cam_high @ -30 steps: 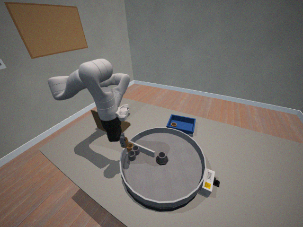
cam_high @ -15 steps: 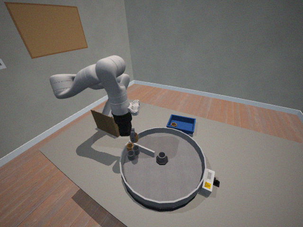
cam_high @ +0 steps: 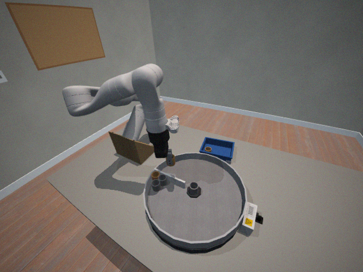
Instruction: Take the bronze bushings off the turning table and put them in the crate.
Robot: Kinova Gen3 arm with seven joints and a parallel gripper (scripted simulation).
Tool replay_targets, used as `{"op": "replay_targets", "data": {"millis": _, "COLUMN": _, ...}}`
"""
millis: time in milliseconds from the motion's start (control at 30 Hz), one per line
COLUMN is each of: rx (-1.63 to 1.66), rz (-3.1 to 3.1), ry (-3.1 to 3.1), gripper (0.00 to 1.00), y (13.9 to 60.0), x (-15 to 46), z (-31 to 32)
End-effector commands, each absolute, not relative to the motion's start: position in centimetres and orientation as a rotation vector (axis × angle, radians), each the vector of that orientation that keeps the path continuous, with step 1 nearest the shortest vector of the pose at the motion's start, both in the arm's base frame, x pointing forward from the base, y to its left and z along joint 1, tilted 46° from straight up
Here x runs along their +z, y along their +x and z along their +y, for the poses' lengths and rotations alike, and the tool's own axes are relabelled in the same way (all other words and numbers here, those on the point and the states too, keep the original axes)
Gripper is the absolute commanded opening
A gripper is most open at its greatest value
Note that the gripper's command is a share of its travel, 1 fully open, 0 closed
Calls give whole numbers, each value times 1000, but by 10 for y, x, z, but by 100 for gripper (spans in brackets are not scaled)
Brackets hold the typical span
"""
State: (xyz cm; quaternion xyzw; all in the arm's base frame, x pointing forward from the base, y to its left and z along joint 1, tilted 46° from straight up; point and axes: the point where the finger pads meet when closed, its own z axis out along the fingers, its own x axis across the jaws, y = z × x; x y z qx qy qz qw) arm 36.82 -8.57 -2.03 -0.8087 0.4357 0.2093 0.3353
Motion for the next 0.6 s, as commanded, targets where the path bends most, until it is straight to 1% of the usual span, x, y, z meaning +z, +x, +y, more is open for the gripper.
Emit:
{"op": "replay_targets", "data": {"millis": 0, "rx": 542, "rz": 1106, "ry": -2148, "gripper": 0, "y": 372, "x": -14, "z": -76}}
{"op": "replay_targets", "data": {"millis": 333, "rx": 542, "rz": 1106, "ry": -2148, "gripper": 0, "y": 372, "x": -14, "z": -76}}
{"op": "replay_targets", "data": {"millis": 500, "rx": 541, "rz": 1106, "ry": -2147, "gripper": 0, "y": 396, "x": 21, "z": -40}}
{"op": "replay_targets", "data": {"millis": 567, "rx": 541, "rz": 1106, "ry": -2147, "gripper": 0, "y": 396, "x": 21, "z": -40}}
